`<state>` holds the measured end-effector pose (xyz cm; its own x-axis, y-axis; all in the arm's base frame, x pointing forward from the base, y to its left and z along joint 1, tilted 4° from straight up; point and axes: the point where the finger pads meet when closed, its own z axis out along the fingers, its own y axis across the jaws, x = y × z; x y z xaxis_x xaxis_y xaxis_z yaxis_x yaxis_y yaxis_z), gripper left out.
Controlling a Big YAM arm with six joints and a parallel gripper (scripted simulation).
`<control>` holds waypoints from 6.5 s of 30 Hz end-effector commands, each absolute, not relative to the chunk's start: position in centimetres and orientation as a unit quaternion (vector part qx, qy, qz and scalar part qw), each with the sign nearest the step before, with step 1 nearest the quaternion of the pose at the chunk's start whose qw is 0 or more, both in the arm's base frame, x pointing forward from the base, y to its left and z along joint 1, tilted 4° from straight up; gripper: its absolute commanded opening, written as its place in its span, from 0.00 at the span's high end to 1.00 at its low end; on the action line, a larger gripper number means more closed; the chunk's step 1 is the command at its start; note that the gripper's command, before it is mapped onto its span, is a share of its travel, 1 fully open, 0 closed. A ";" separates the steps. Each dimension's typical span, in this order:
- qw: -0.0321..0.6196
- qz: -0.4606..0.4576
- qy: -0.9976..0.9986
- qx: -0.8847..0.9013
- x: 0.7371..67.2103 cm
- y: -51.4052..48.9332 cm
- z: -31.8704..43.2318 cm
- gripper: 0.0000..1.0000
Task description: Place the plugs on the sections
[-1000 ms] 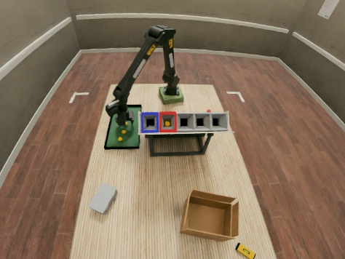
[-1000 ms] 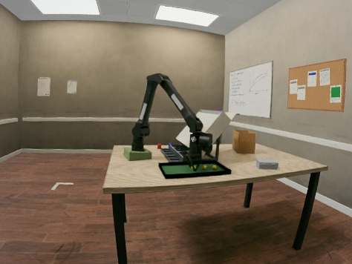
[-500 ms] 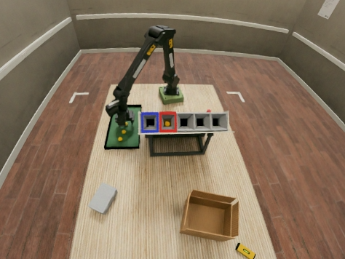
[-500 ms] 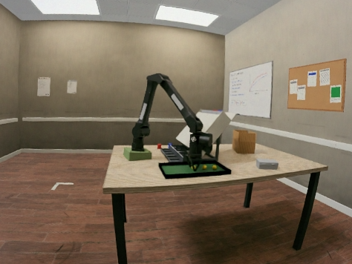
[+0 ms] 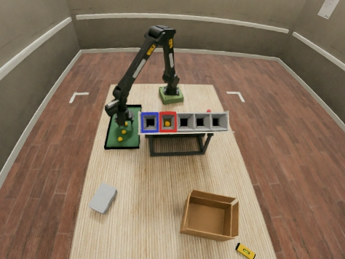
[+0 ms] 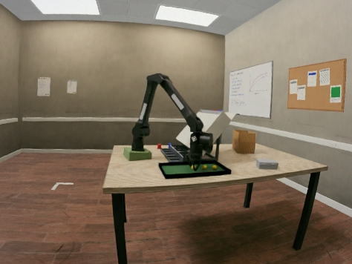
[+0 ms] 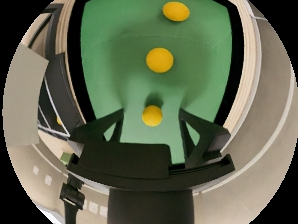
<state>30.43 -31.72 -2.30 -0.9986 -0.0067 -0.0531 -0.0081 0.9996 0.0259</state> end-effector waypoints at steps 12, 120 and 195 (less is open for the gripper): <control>0.034 0.006 0.999 -0.004 31.0 -32.3 -1.5 1.00; 0.039 0.001 0.999 -0.006 30.0 -32.4 12.7 1.00; 0.027 0.013 1.000 -0.007 29.6 -32.3 16.6 1.00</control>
